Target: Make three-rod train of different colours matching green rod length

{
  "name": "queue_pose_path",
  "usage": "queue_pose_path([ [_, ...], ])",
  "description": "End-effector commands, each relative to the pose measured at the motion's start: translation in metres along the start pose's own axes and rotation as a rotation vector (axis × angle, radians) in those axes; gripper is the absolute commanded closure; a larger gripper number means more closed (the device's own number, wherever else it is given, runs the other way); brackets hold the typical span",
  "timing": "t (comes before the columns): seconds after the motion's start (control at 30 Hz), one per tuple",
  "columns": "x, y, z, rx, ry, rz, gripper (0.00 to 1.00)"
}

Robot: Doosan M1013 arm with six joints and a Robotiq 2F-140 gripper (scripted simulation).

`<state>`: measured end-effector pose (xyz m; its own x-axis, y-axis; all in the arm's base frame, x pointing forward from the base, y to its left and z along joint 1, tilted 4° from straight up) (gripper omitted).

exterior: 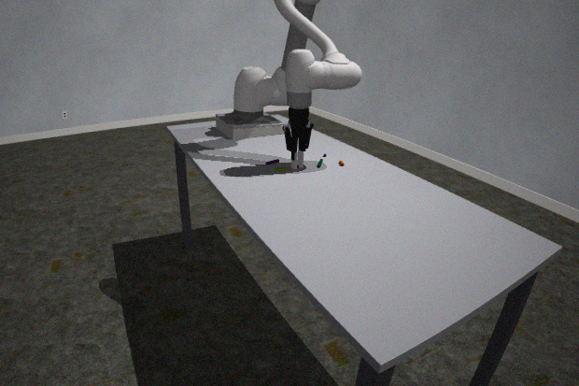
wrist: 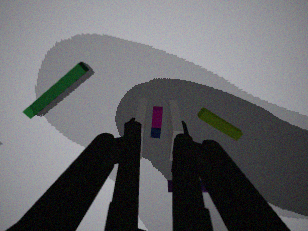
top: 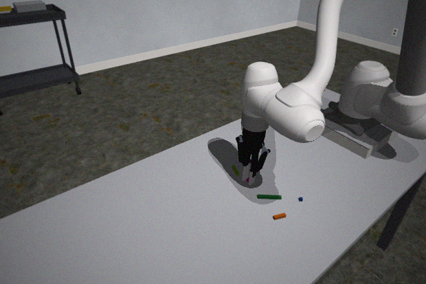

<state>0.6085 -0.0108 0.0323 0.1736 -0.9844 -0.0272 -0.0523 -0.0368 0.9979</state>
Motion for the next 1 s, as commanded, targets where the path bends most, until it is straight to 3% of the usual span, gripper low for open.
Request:
queue_pose_path([
  [0.0,0.000,0.000,0.000,0.000,0.000,0.000,0.85],
  [0.27,0.000,0.003,0.000,0.000,0.000,0.000,0.85],
  [0.53,0.000,0.022,0.000,0.000,0.000,0.000,0.85],
  [0.97,0.000,0.084,0.000,0.000,0.000,0.000,0.85],
])
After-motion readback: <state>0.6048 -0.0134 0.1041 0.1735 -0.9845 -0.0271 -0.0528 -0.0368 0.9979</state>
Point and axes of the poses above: the point where the finger pads meet when closed, its own y axis back along the fingers, its own x axis across the jaws, z = x × y, the point moved 3 cm from there along y, back along the fingers, and after that the axes turned 1 degree about -y, right-handed, at the moved point
